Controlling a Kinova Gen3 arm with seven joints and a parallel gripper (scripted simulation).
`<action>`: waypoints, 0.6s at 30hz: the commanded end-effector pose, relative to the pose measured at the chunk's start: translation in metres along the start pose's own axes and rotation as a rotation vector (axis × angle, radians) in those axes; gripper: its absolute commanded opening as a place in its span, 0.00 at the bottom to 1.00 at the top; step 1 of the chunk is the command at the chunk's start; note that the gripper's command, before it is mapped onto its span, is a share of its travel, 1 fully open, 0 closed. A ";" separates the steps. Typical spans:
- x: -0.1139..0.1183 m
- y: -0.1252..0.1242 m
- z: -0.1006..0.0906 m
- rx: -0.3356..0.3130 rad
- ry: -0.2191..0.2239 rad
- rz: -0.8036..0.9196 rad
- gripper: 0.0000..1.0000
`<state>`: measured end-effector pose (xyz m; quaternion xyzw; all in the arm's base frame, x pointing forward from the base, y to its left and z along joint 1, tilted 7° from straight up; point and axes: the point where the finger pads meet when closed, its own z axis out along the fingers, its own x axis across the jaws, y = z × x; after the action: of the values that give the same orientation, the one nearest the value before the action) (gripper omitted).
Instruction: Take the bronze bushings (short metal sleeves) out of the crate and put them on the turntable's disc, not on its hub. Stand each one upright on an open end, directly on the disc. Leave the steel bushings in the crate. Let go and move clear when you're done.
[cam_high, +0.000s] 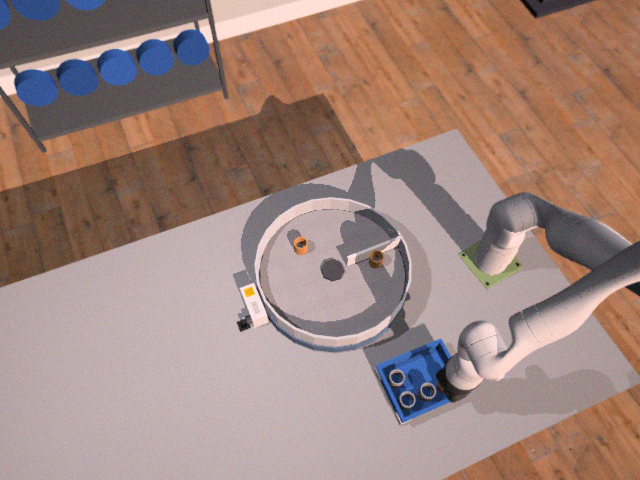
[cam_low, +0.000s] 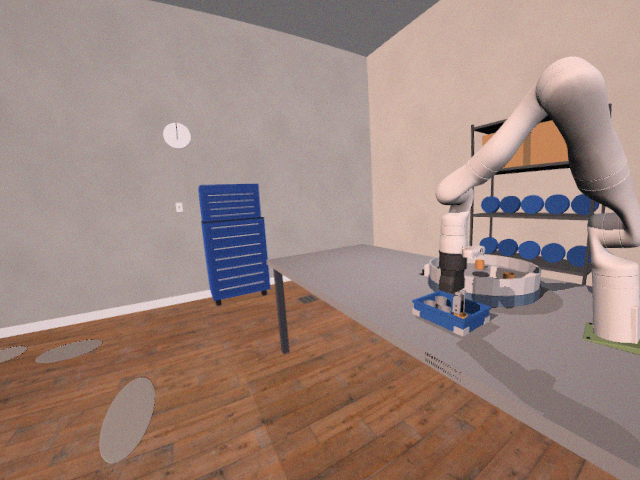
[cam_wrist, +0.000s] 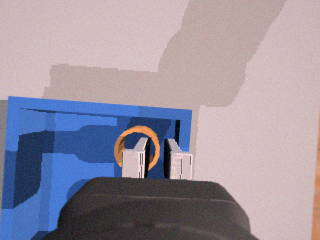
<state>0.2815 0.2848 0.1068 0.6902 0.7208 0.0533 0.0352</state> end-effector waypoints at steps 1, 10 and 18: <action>0.000 0.001 0.001 -0.002 0.000 -0.002 0.36; 0.000 0.001 0.002 -0.002 0.000 -0.002 0.36; -0.002 0.002 0.003 -0.002 0.000 -0.001 0.36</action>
<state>0.2827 0.2842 0.1058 0.6896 0.7213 0.0533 0.0352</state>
